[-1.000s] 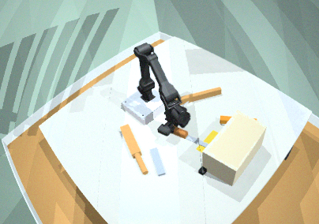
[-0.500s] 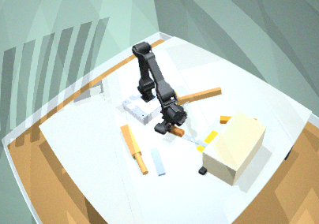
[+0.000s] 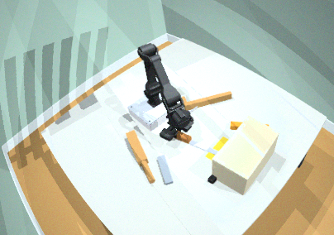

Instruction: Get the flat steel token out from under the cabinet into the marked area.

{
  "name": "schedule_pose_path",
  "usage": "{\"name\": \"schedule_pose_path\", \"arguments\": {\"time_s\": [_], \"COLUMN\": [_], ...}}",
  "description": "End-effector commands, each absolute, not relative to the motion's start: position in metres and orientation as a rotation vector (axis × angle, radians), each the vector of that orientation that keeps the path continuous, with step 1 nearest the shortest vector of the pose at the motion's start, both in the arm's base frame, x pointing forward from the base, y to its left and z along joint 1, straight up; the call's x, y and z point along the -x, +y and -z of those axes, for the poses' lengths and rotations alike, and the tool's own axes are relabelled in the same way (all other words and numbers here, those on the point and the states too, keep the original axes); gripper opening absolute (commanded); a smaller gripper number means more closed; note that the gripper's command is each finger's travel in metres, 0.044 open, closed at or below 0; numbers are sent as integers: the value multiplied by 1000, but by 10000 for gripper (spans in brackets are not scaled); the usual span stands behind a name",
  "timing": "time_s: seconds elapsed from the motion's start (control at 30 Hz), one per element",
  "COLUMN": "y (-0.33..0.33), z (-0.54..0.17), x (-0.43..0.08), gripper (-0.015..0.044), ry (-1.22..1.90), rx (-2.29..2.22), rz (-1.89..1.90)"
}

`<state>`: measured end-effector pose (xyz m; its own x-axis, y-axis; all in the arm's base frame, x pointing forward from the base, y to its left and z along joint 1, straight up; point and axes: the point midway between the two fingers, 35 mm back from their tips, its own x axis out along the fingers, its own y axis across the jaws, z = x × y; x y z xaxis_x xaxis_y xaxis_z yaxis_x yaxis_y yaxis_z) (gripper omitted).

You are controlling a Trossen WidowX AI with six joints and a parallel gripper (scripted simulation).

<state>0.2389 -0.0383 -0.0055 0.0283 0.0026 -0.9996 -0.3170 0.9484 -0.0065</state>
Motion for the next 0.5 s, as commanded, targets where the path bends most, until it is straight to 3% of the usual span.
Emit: {"name": "schedule_pose_path", "arguments": {"time_s": [0.0, 0.47], "y": [-40, -46], "z": [5, 4], "x": [-240, -241], "gripper": [0, 0], "ry": [1526, 1518], "rx": [272, 342], "rz": [-268, -335]}}
